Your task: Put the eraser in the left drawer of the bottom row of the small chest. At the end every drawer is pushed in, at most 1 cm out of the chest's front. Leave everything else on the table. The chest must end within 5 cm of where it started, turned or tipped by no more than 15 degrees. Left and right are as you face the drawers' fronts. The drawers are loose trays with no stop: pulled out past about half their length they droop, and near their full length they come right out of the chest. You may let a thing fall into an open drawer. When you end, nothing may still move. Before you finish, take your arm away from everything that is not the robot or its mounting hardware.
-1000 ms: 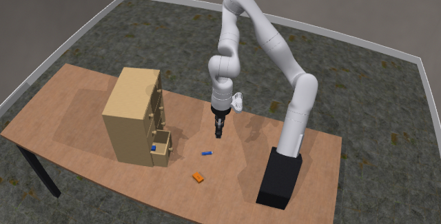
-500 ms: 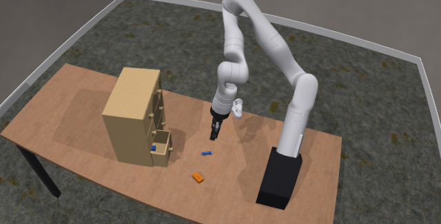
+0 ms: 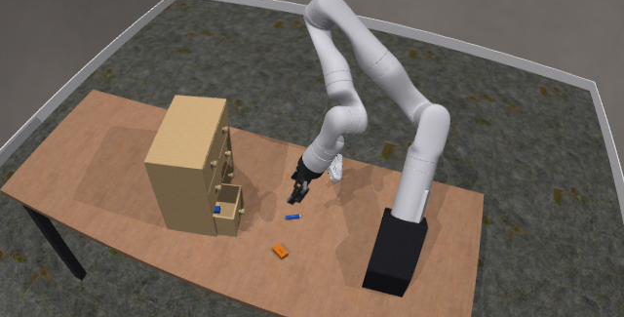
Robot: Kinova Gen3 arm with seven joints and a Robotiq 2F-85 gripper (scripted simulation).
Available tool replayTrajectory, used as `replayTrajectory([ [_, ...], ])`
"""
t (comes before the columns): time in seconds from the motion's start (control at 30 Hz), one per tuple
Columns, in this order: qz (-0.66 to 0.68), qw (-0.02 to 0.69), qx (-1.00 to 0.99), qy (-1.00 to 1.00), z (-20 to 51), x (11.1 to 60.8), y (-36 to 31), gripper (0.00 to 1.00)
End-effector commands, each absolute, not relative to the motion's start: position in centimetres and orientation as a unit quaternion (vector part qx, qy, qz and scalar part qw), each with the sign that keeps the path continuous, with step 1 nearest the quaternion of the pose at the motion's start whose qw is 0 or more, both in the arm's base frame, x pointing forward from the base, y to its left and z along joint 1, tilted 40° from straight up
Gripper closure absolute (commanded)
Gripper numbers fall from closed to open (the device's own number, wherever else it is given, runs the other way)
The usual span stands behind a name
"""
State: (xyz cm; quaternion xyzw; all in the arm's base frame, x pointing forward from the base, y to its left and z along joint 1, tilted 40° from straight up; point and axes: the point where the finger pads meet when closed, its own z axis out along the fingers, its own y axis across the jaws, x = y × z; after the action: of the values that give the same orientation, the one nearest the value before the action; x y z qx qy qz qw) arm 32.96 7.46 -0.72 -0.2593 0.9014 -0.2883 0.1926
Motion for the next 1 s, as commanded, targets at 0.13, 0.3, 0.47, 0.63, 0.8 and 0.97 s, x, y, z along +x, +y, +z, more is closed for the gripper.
replayTrajectory([
  [0.13,-0.281,0.223,-0.278,0.891,-2.2,33.1,6.6,0.00],
  [0.3,-0.270,0.263,-0.290,0.879,-3.2,34.2,6.1,0.00],
  [0.47,-0.255,0.298,-0.299,0.870,-4.2,34.9,5.9,0.00],
  [0.63,-0.253,0.316,-0.300,0.864,-4.7,35.5,5.6,0.00],
  [0.8,-0.246,0.338,-0.301,0.857,-5.4,36.0,5.5,0.00],
  [0.97,-0.241,0.349,-0.302,0.854,-5.7,36.3,5.6,0.00],
])
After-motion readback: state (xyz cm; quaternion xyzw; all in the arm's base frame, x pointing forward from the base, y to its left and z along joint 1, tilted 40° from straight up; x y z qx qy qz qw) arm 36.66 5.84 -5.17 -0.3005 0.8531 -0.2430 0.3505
